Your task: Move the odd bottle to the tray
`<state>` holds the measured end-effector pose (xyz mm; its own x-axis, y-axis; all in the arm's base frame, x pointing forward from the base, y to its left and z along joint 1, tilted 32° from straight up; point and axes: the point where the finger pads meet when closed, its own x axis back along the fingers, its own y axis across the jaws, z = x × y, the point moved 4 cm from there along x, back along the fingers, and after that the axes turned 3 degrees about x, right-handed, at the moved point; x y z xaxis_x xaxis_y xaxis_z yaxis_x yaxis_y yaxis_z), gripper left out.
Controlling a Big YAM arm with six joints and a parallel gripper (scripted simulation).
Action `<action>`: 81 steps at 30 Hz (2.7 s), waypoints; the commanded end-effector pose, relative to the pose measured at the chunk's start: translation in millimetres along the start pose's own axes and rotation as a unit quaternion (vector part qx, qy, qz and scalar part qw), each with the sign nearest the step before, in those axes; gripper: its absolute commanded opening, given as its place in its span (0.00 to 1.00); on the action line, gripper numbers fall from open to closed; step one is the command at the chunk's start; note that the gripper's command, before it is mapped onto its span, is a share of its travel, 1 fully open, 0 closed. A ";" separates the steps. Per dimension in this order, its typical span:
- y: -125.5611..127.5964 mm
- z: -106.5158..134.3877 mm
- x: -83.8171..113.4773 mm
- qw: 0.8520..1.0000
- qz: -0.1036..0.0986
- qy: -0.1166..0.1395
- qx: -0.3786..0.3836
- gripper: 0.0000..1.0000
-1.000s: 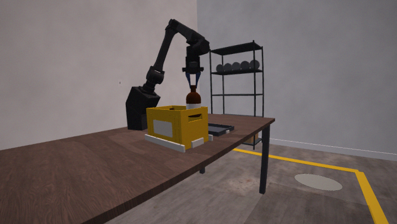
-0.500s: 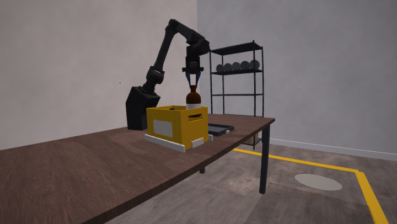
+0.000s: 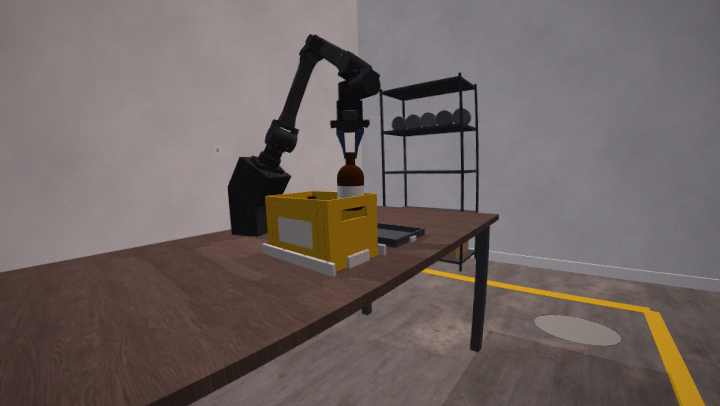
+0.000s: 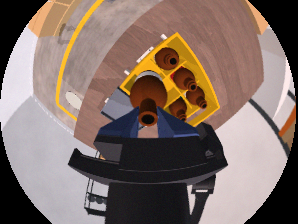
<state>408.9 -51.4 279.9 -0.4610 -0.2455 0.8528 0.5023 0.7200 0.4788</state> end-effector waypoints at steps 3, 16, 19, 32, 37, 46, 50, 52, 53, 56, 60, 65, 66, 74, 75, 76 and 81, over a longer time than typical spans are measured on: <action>16.1 -16.8 41.4 0.999 -0.018 -0.037 0.012 0.00; 16.6 -16.7 55.3 0.999 -0.018 -0.038 0.013 0.00; 16.7 -16.7 58.7 0.999 -0.018 -0.038 0.013 0.00; 17.0 -16.7 67.9 0.999 -0.018 -0.038 0.011 0.00; 17.0 -16.7 69.8 0.999 -0.018 -0.038 0.011 0.00; 17.0 -16.7 70.5 0.999 -0.018 -0.038 0.011 0.00; 17.0 -16.7 70.5 0.999 -0.018 -0.038 0.011 0.00; 17.0 -16.7 70.5 0.999 -0.018 -0.038 0.011 0.00; 17.0 -16.7 70.5 0.999 -0.018 -0.038 0.011 0.00; 17.0 -16.7 70.5 0.999 -0.018 -0.038 0.011 0.00; 17.0 -16.7 70.5 0.999 -0.018 -0.038 0.011 0.00; 17.0 -16.7 70.5 0.999 -0.018 -0.038 0.011 0.00; 17.0 -16.7 70.5 0.999 -0.018 -0.038 0.011 0.00; 17.0 -16.7 70.5 0.999 -0.018 -0.038 0.011 0.00; 17.0 -16.7 70.5 0.999 -0.018 -0.038 0.011 0.00; 17.0 -16.7 70.5 0.999 -0.018 -0.038 0.011 0.00; 17.0 -16.7 70.5 0.999 -0.018 -0.038 0.011 0.00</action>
<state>396.0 -59.9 309.6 -0.4613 -0.2452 0.8527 0.5037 0.7188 0.4792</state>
